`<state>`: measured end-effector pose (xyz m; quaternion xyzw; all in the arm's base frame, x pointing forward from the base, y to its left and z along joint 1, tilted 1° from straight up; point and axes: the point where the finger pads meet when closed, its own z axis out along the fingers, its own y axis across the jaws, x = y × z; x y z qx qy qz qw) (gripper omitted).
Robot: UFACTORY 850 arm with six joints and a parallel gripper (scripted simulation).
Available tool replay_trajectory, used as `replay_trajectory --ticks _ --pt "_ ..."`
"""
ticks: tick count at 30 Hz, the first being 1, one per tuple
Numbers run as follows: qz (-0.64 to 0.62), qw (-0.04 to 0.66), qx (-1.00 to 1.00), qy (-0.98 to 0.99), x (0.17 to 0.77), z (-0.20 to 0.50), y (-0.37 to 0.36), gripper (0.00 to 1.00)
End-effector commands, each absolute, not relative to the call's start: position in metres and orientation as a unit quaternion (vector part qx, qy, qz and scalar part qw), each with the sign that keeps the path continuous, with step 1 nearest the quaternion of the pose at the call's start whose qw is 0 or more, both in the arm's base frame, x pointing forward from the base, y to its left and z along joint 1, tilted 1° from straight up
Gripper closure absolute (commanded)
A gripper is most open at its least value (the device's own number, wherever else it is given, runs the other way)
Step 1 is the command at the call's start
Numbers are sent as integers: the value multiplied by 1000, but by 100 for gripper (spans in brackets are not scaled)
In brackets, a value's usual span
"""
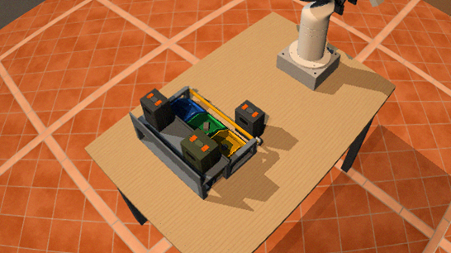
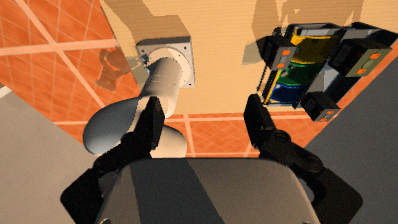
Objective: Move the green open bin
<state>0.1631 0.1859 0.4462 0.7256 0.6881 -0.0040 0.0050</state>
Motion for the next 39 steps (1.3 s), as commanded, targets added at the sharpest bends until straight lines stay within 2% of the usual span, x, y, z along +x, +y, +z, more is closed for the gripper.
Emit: replay_trajectory --ticks 1,7,19,24,36,39 --pt "-3 4 725 688 165 447 186 0" --pt "-3 4 725 688 203 447 155 0" --pt "-3 4 725 688 203 447 155 0" --pt "-3 4 725 688 242 448 124 0" --pt "-3 4 725 688 242 448 124 0" --pt "-3 4 725 688 265 448 106 0"
